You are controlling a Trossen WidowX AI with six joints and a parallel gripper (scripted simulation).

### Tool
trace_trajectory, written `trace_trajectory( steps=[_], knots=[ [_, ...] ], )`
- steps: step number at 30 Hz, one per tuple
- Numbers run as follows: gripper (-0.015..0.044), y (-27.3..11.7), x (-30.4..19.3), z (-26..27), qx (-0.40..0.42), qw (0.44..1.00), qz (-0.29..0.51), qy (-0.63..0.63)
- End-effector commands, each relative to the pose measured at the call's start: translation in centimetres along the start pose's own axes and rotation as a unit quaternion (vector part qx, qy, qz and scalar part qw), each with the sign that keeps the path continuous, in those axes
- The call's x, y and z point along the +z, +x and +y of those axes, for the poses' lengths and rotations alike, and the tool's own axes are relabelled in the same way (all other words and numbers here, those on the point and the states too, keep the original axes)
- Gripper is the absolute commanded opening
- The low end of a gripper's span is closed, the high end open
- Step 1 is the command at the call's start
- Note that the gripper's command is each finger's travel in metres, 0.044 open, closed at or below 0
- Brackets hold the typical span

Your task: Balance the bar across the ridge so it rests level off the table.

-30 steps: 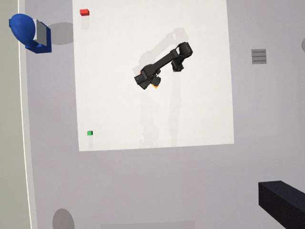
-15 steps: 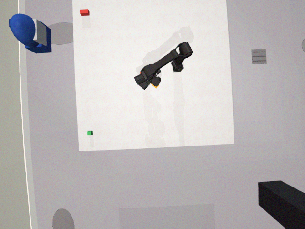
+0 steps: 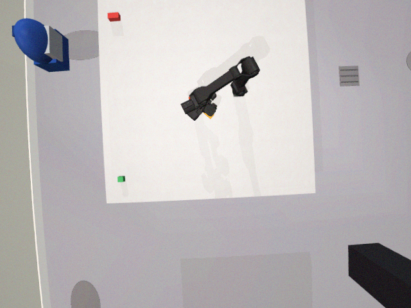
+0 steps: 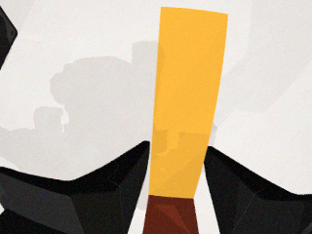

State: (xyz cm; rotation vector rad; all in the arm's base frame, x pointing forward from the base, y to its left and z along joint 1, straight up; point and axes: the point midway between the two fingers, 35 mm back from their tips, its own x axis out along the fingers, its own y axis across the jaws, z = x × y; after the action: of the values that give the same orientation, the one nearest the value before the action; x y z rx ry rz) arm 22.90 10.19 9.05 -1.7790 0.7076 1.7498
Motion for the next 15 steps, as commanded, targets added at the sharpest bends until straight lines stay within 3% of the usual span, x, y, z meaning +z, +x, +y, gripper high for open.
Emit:
trace_trajectory(
  steps=[1,7,15],
  knots=[
    [0.0185,0.0,0.0,0.0,0.0,1.0,0.0,0.0],
    [0.0185,0.0,0.0,0.0,0.0,1.0,0.0,0.0],
    [0.0395,0.0,0.0,0.0,0.0,1.0,0.0,0.0]
  ],
)
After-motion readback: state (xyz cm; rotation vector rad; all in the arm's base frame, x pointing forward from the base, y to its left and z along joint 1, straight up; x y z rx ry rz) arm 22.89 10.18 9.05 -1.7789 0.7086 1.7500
